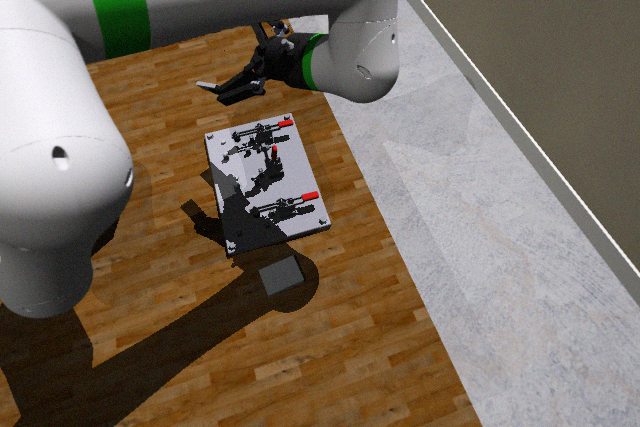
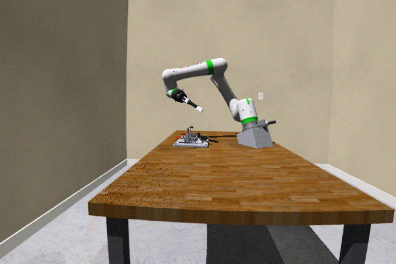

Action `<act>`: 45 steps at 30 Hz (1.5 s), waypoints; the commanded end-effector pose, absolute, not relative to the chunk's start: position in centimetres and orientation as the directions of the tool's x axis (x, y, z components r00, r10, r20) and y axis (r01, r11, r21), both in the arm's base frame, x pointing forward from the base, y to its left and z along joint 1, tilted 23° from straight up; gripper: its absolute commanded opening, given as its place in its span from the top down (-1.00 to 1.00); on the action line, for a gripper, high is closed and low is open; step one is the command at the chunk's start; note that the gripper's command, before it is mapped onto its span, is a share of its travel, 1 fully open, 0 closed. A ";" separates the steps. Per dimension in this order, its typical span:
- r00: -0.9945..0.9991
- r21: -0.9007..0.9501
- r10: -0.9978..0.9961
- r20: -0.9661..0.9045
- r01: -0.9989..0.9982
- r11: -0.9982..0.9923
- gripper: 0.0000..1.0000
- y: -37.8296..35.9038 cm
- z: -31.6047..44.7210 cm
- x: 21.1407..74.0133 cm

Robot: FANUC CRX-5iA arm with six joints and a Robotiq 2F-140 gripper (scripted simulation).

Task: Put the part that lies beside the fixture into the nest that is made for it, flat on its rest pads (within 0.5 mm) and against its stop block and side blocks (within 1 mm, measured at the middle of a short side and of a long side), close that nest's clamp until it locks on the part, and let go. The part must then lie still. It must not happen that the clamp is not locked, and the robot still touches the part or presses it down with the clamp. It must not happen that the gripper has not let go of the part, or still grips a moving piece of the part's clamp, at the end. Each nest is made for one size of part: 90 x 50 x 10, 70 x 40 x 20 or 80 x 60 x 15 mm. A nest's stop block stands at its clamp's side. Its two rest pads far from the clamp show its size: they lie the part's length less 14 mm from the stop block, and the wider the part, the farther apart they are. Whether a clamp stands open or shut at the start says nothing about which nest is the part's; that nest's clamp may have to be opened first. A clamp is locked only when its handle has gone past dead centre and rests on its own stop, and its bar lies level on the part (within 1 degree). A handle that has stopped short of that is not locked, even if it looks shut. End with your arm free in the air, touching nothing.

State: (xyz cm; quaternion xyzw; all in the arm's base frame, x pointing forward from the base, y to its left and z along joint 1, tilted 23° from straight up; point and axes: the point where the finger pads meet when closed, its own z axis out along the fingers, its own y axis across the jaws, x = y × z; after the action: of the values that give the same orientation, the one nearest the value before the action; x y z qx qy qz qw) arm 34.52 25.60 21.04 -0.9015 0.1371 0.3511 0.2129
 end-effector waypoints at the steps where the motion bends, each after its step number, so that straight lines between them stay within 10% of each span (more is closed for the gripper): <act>1: 0.716 -0.288 -0.098 -0.691 -0.396 -0.872 -1.00 25.6 21.1 34.5; 21: 0.726 -0.247 -0.123 -0.677 -0.381 -0.891 -1.00 25.4 20.2 33.7; 45: 0.970 0.202 -0.151 -0.190 -0.112 -0.973 -1.00 18.9 13.5 30.6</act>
State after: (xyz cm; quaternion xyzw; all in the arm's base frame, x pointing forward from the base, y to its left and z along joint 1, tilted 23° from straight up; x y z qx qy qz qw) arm 30.30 19.66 13.95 -0.9826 0.0834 0.1545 -0.0613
